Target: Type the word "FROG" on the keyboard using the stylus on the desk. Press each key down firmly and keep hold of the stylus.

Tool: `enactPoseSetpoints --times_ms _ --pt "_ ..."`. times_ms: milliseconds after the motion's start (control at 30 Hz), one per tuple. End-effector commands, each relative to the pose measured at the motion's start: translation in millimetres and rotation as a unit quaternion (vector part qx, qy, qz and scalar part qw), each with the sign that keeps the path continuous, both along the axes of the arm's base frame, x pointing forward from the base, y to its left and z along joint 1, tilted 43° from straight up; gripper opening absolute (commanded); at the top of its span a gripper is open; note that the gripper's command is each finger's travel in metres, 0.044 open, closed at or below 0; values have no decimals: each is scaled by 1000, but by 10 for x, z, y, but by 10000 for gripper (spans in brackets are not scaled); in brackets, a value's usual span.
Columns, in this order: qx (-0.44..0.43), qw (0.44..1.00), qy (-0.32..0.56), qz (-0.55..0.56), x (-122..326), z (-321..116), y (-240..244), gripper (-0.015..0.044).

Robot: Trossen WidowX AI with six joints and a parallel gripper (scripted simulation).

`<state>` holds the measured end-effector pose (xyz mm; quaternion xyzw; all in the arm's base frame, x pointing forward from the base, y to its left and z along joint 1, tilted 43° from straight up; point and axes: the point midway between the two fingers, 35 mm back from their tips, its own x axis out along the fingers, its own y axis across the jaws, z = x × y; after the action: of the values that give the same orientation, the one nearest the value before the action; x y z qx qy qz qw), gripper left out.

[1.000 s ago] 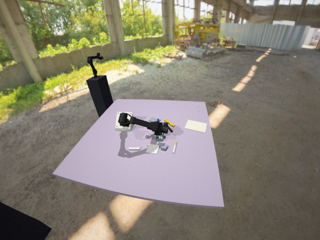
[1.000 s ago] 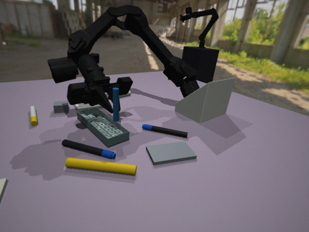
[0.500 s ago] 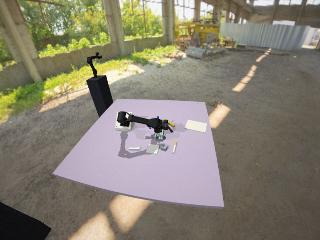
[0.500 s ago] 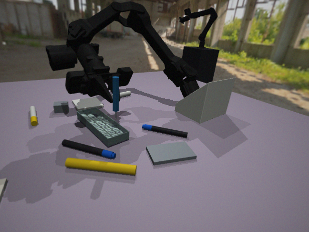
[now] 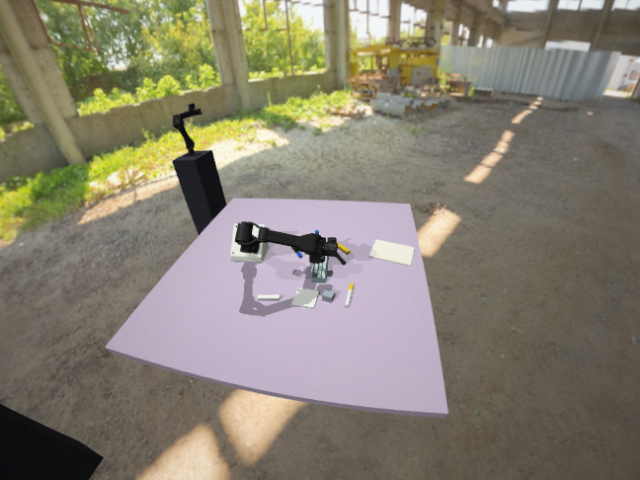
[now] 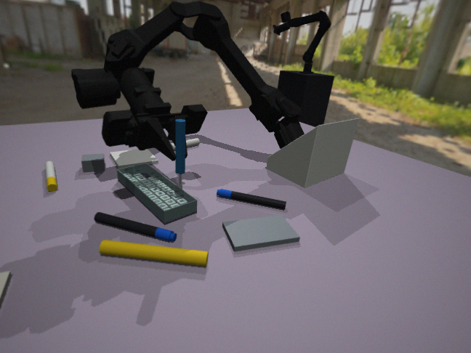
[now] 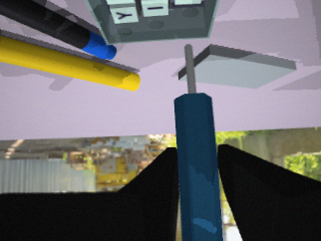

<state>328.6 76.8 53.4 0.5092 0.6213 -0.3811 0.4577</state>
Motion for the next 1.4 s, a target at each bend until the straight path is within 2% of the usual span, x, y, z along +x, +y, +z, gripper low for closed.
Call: enactPoseSetpoints --times_ms 0,133,233,267,1367 --pt "1 1000 1 0 9 -99 -82 0" --pt "1 1000 1 0 10 -108 -91 0" --pt "1 1000 1 0 9 -120 -89 79" --pt "1 1000 1 0 9 -123 -92 81" --pt "1 1000 1 0 14 -213 -186 81"
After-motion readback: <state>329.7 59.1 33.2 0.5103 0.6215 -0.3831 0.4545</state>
